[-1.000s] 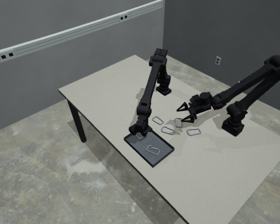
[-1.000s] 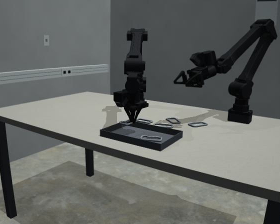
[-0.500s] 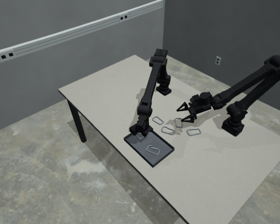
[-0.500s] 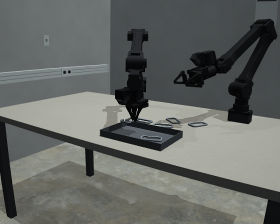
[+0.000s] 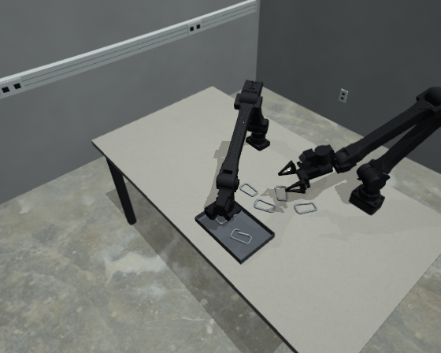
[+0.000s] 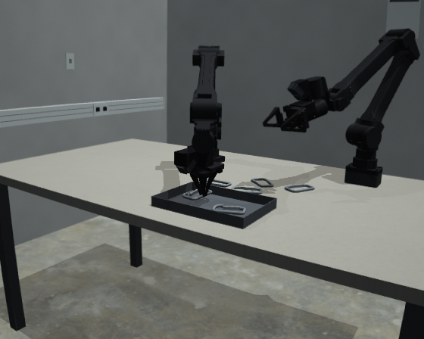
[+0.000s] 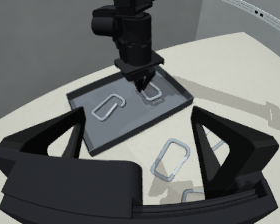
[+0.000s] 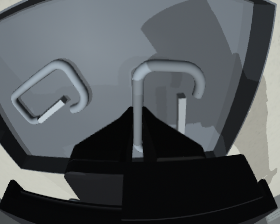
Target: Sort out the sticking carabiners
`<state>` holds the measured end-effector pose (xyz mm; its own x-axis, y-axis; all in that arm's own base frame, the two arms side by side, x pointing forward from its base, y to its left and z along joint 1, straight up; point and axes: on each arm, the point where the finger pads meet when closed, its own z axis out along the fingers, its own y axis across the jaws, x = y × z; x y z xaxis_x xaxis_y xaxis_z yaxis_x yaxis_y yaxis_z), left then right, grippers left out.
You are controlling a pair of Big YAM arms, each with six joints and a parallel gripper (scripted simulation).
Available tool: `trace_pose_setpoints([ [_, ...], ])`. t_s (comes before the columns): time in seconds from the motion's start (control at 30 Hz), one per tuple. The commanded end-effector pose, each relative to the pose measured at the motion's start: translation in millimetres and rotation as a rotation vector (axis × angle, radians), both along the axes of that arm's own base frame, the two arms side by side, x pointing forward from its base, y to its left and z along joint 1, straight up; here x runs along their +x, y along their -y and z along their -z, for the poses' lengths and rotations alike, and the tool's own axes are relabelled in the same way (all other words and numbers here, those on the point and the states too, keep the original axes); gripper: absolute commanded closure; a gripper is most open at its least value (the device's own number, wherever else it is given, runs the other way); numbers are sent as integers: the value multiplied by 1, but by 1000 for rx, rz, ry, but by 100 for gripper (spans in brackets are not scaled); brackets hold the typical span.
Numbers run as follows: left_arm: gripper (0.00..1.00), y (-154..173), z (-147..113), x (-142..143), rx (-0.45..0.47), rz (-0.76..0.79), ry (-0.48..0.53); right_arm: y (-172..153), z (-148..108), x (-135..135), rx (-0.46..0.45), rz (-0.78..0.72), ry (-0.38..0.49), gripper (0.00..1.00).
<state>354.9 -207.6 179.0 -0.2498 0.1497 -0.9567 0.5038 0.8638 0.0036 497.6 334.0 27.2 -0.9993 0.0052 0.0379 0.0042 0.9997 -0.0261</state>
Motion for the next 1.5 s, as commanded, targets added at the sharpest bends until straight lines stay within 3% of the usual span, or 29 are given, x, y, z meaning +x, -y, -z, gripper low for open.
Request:
trace_pose_setpoints([
  [0.0, 0, 4, -9, 1, -14, 8, 16, -4, 18, 7, 13, -10, 17, 100],
  [0.1, 0, 4, -9, 1, -14, 8, 16, -9, 1, 14, 37, -10, 53, 100],
  [0.43, 0, 4, -9, 1, -14, 8, 16, -9, 3, 14, 37, -10, 53, 100],
  [0.47, 0, 4, -9, 1, -14, 8, 16, -3, 27, 5, 12, -10, 14, 100],
  [0.5, 0, 4, -9, 1, -14, 8, 16, -2, 32, 3, 9, -10, 10, 100],
  [0.9, 0, 4, -9, 1, -14, 8, 16, -9, 15, 14, 35, -10, 49, 100],
  [1.13, 0, 4, -9, 1, -14, 8, 16, -8, 12, 12, 31, -10, 45, 20],
  [1.17, 0, 4, -9, 1, -14, 8, 16, -8, 12, 12, 31, -10, 45, 17],
  [1.23, 0, 4, -9, 1, -14, 8, 16, -10, -15, 27, 61, -12, 90, 17],
  [1.47, 0, 4, -9, 1, -14, 8, 16, -9, -10, 27, 55, -13, 82, 17],
])
